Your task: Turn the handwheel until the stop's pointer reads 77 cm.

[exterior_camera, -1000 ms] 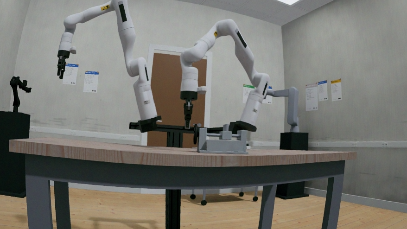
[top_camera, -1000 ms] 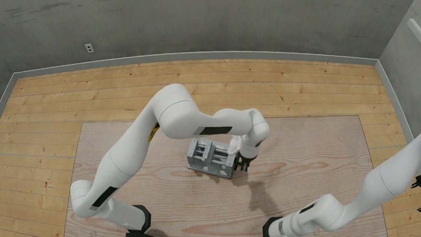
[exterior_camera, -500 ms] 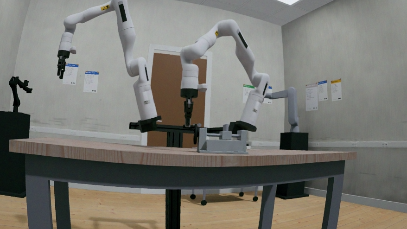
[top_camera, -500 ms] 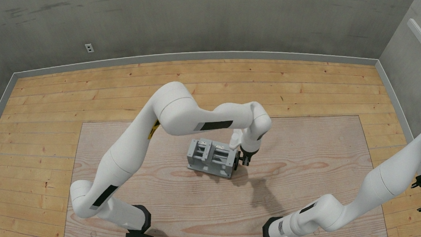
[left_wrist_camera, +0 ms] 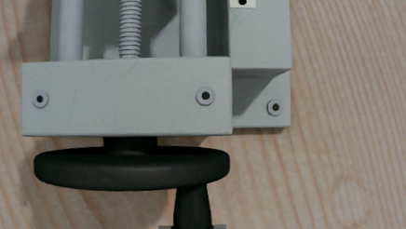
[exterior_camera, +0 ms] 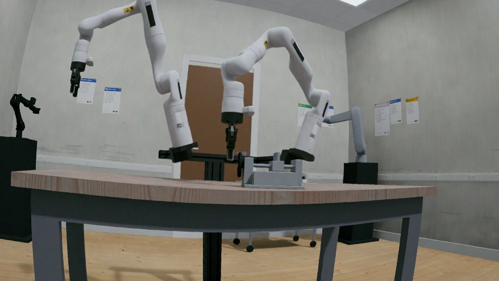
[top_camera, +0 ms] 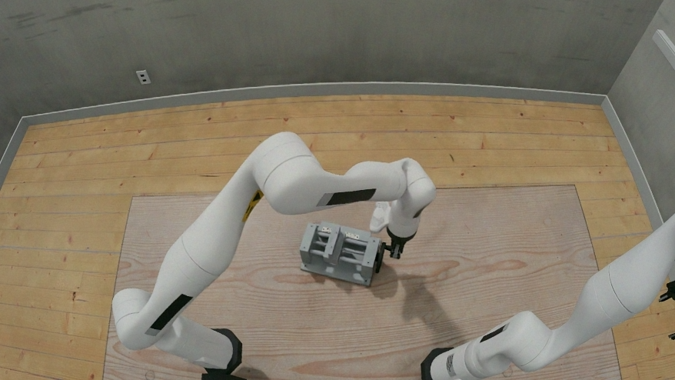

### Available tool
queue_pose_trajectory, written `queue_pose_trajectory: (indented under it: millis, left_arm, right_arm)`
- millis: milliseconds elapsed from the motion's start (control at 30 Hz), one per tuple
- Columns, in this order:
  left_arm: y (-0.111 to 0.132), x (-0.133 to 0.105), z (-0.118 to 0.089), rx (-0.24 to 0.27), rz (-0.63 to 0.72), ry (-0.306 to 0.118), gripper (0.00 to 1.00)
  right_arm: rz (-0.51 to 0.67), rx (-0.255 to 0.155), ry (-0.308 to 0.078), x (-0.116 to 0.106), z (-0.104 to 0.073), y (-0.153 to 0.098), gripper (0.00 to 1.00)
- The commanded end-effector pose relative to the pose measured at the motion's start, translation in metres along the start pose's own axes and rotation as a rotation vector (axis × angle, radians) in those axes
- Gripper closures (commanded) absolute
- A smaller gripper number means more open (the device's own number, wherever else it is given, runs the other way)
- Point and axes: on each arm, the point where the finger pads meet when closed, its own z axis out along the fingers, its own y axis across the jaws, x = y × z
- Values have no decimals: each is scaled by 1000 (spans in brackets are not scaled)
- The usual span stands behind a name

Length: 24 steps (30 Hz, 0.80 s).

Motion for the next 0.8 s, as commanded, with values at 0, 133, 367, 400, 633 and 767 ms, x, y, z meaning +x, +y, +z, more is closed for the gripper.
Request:
queue_pose_trajectory:
  millis: [0, 133, 367, 400, 633, 767]
  left_arm:
    - [6, -3, 7, -7, 5, -7, 842]
    - [5, -2, 20, -6, 5, -6, 842]
    - [-5, 0, 35, -1, 6, -3, 842]
    - [-6, 0, 36, -1, 6, -3, 842]
    - [-13, -1, 40, -3, 6, -4, 842]
    - [-20, -1, 41, -5, 5, -6, 842]
  right_arm:
    - [-12, 4, 5, 1, -1, -1, 2]
    - [-12, 4, 5, 1, -1, -1, 2]
    - [-12, 4, 5, 1, -1, -1, 2]
    - [-12, 4, 5, 1, -1, -1, 2]
    - [-12, 4, 5, 1, -1, -1, 2]
    - [-12, 4, 5, 1, -1, -1, 2]
